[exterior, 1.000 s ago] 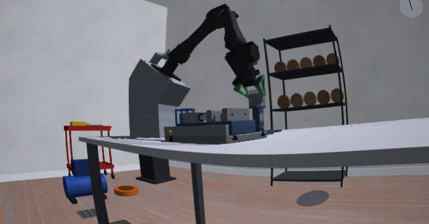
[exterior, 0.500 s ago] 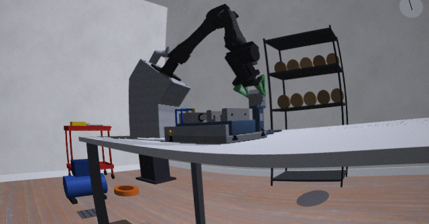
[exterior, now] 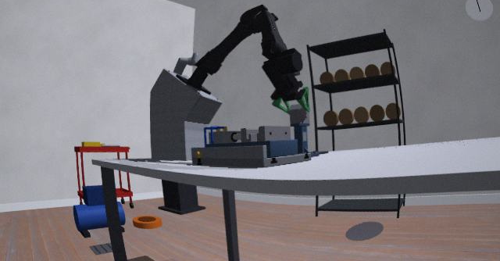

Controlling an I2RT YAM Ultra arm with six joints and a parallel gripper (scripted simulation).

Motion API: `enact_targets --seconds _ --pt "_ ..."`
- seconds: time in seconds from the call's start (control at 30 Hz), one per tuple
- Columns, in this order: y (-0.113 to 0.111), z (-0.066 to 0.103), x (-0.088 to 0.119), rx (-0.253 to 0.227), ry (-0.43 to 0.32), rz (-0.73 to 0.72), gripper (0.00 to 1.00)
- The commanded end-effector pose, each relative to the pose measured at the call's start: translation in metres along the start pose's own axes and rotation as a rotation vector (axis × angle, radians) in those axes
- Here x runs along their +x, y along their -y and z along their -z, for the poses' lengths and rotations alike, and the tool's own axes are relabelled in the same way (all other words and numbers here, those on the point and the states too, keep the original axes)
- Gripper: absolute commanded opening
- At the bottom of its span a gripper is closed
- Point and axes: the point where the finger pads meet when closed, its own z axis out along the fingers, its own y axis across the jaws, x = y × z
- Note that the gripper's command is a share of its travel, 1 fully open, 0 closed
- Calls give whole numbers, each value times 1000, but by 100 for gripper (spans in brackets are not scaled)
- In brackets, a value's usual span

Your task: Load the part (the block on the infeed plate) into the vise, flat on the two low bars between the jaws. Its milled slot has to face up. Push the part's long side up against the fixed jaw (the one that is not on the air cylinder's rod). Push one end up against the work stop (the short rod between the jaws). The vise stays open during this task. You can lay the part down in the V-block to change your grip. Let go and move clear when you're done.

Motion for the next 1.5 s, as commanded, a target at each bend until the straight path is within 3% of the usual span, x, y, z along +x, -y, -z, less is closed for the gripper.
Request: enact_targets --seconds 0.0,1.03,1.47 --pt "-2 0 -1 -1 20 -16 81" --pt "-2 -2 1 -2 21 -16 81" --pt "10 -2 -4 14 22 24 81"
